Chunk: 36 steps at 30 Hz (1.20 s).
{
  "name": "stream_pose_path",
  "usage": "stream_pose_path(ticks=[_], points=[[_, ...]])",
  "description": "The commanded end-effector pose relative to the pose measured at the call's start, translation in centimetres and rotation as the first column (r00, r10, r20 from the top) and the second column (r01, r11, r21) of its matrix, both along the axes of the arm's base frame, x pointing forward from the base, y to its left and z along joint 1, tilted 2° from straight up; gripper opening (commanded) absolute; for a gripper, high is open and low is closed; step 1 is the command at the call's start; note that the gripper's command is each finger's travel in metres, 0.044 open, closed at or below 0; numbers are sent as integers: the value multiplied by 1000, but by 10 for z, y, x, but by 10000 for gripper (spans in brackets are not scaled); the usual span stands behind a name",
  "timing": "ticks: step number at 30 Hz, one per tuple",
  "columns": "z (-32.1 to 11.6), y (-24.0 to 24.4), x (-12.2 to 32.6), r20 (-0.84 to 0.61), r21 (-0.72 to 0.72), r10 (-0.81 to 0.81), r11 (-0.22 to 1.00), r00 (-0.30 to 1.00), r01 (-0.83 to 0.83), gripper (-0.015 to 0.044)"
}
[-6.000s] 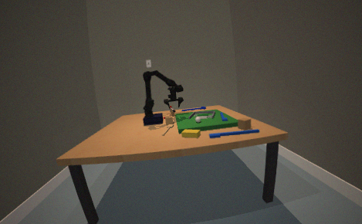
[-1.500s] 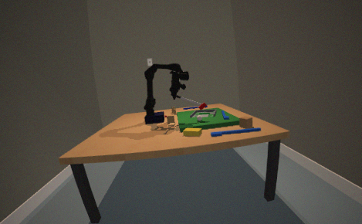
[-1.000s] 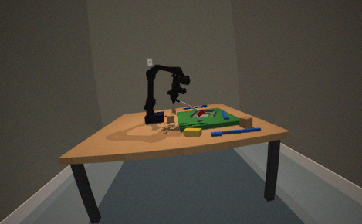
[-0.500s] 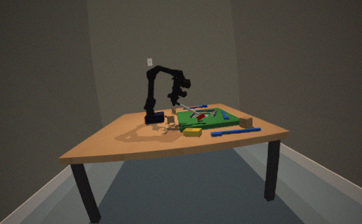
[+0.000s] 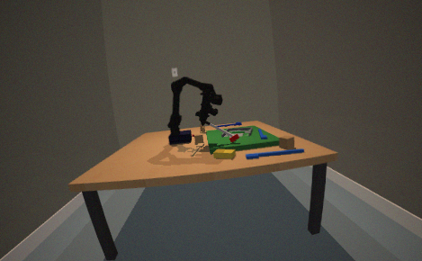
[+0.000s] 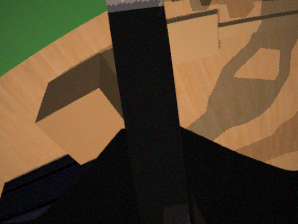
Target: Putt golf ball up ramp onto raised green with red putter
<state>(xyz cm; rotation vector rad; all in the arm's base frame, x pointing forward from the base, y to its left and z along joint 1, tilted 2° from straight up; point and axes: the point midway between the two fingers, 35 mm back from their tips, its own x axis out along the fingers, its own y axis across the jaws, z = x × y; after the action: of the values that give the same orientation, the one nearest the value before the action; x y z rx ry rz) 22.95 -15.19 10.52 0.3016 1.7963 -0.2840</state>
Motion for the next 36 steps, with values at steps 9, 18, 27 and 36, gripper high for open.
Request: stream_pose_path(ticks=[9, 18, 27, 36], points=[[0, -16, -5, 1, -3, -1, 1000, 1000, 1, 0], [-1, -26, -12, -4, -2, -8, 1000, 1000, 8, 0], [-4, 55, 28, 7, 1, -4, 1000, 1000, 4, 0], [0, 101, 39, 7, 4, -2, 1000, 1000, 2, 0]])
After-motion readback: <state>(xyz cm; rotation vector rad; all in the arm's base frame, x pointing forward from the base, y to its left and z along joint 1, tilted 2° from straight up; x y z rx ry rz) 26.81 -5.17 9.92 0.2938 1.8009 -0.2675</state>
